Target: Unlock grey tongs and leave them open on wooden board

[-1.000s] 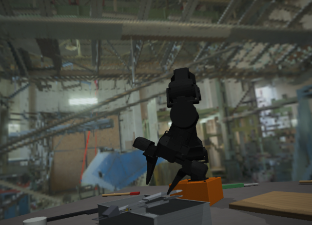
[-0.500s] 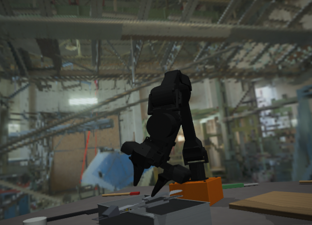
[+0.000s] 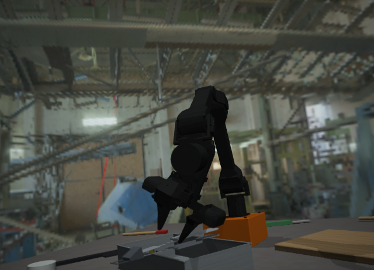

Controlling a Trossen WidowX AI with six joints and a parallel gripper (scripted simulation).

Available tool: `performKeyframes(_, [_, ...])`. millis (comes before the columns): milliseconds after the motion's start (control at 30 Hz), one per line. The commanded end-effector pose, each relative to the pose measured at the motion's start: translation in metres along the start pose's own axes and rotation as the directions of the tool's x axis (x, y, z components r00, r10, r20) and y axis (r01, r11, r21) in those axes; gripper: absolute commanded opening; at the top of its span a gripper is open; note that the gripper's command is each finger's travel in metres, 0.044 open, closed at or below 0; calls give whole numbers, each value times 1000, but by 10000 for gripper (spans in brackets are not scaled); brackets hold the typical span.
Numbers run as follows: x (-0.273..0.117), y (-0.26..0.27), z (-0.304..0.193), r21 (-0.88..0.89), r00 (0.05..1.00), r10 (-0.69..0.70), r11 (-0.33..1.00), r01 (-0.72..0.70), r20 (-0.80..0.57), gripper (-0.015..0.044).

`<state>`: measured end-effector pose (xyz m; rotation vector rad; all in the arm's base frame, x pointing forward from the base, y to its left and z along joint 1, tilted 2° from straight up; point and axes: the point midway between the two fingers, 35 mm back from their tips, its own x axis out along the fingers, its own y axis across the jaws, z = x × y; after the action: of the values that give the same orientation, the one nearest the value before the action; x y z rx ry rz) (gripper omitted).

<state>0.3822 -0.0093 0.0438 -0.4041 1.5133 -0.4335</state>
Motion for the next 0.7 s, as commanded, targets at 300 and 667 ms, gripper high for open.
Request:
performKeyframes(300, [22,0,1,-3,1000,-5,1000,5,0,260])
performKeyframes(667, [40,-1,0,-3,1000,-5,1000,5,0,260])
